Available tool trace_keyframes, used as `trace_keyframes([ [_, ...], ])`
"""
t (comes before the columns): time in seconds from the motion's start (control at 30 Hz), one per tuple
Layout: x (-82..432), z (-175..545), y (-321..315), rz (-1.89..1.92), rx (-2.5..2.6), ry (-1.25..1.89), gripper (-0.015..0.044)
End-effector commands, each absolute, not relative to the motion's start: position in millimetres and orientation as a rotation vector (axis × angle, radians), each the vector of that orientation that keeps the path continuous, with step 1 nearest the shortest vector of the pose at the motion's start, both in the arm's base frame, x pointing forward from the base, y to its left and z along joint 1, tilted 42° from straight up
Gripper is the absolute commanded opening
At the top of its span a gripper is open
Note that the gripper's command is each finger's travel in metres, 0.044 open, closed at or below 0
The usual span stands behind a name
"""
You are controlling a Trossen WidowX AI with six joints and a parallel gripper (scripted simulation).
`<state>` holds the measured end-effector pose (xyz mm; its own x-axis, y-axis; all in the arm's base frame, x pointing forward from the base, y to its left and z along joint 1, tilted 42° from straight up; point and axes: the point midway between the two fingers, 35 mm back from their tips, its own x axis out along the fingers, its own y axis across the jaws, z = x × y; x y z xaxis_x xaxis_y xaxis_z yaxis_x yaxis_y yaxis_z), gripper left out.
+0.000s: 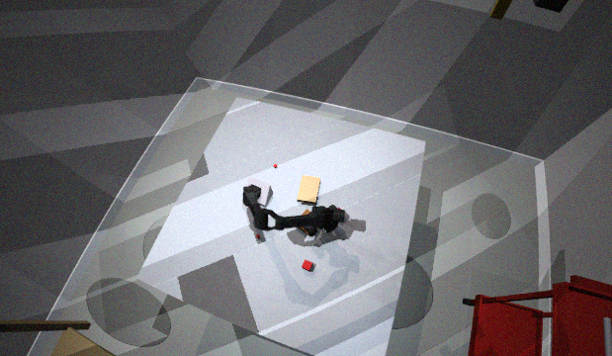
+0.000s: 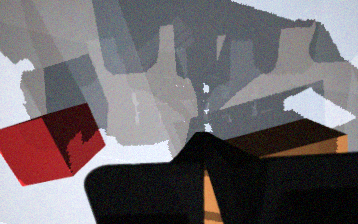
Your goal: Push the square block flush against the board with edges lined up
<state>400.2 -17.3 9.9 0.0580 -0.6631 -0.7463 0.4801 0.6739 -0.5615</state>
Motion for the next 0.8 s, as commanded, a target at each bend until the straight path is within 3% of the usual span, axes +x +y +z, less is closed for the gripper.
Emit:
trace_keyframes([
  [0.0,391.0,2.8,-18.6,-0.879,-0.184,1.262,0.0],
  [0.77,376.4,-1.6,-14.5,-0.879,-0.184,1.263,0.0],
])
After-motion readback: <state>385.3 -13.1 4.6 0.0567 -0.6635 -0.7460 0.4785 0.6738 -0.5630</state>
